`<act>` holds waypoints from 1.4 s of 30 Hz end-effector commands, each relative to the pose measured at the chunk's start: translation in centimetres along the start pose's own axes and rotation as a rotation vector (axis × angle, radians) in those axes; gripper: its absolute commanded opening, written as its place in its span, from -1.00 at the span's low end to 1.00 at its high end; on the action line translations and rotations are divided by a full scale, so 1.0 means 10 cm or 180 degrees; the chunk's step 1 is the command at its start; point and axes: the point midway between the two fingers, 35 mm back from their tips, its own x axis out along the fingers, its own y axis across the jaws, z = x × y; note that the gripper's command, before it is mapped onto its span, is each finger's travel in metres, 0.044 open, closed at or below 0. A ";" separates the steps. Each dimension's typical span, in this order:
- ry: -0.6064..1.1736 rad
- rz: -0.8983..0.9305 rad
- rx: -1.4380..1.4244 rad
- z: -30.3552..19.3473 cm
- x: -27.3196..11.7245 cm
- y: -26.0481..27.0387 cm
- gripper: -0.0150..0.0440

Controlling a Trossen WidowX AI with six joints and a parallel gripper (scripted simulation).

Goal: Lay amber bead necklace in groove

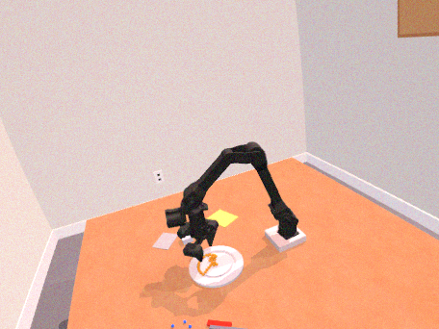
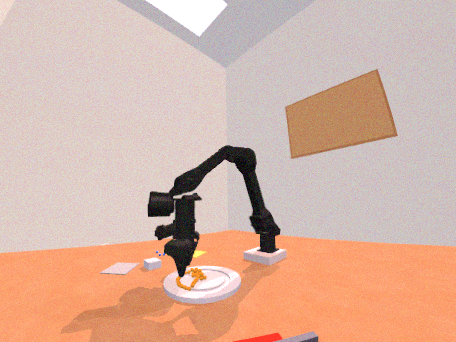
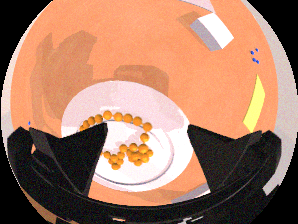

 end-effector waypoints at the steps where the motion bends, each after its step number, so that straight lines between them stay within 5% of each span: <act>1: 0.0001 0.0005 -0.0017 0.00 -0.03 0.00 1.00; 28: 0.0001 0.0005 -0.0017 0.00 -0.03 0.00 1.00; 40: -0.0010 0.0031 -0.4035 -0.32 -0.31 0.66 -0.07; 42: -0.0009 0.0032 -0.4542 -0.37 -0.35 0.73 -0.08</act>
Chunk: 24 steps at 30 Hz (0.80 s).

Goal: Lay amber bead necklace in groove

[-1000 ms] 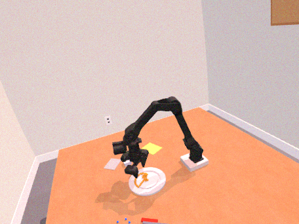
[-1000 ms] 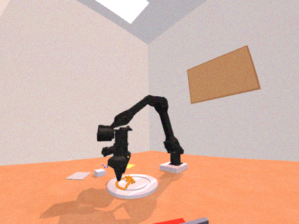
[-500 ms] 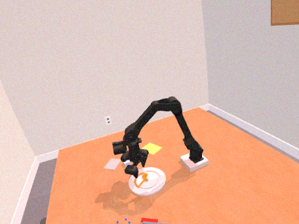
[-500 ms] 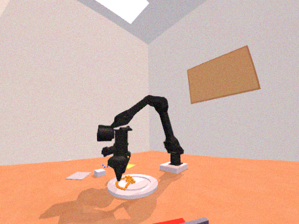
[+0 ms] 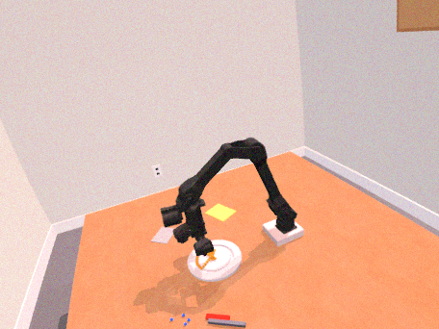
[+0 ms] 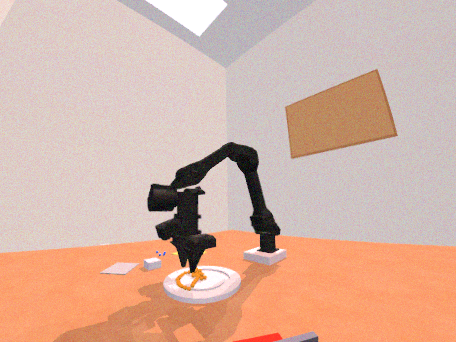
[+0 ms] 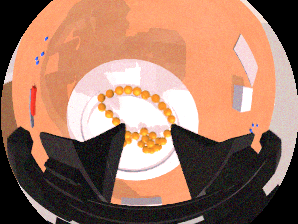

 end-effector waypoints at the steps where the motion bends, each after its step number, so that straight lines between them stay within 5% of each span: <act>1: -0.0015 0.0013 -0.2463 0.07 -0.19 0.45 -0.08; 24: -0.0015 0.0013 -0.2463 0.07 -0.04 0.45 -0.08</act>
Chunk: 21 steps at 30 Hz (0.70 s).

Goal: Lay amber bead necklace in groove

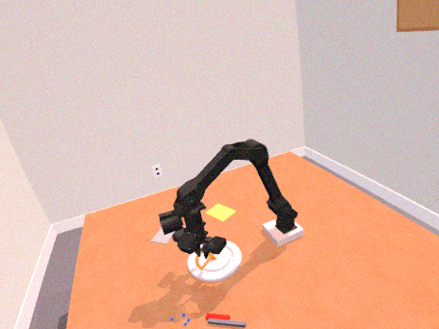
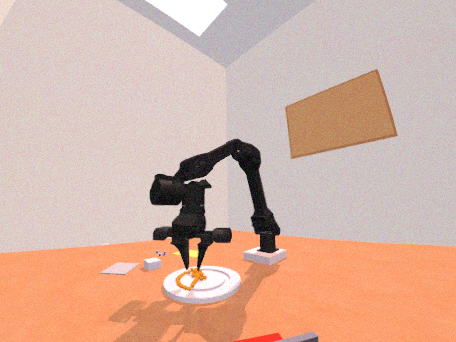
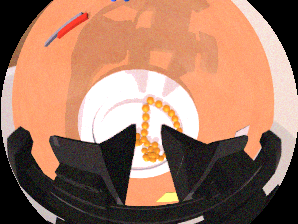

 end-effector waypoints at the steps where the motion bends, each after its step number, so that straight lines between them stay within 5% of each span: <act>1: 0.0007 0.0011 -0.0035 0.00 0.11 0.01 -0.08; 21: 0.0006 0.0008 -0.0028 0.00 0.28 0.01 -0.08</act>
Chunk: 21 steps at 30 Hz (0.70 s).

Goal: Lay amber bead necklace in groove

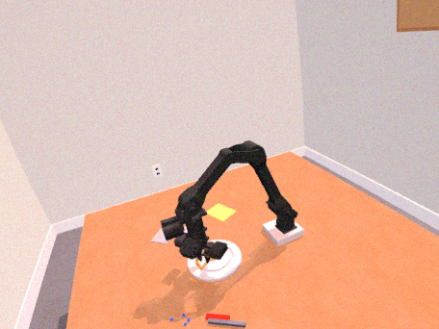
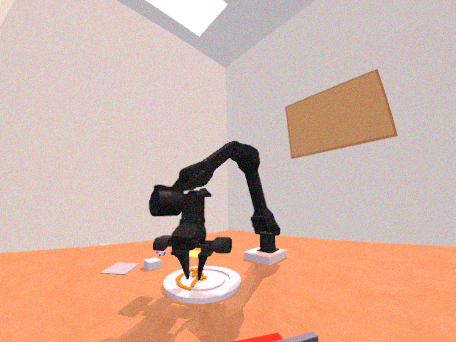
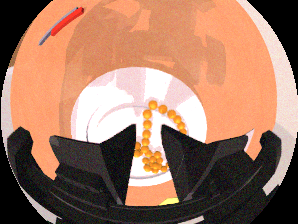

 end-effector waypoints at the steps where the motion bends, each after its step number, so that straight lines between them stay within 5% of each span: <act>1: -0.0004 0.0001 -0.0024 0.00 0.07 0.00 -0.08; 7: -0.0003 0.0002 -0.0029 0.00 0.13 0.01 -0.08; 12: 0.0008 0.0006 -0.0007 -0.01 0.10 0.01 -0.49; 21: 0.0008 0.0006 -0.0007 -0.01 0.10 0.01 -0.49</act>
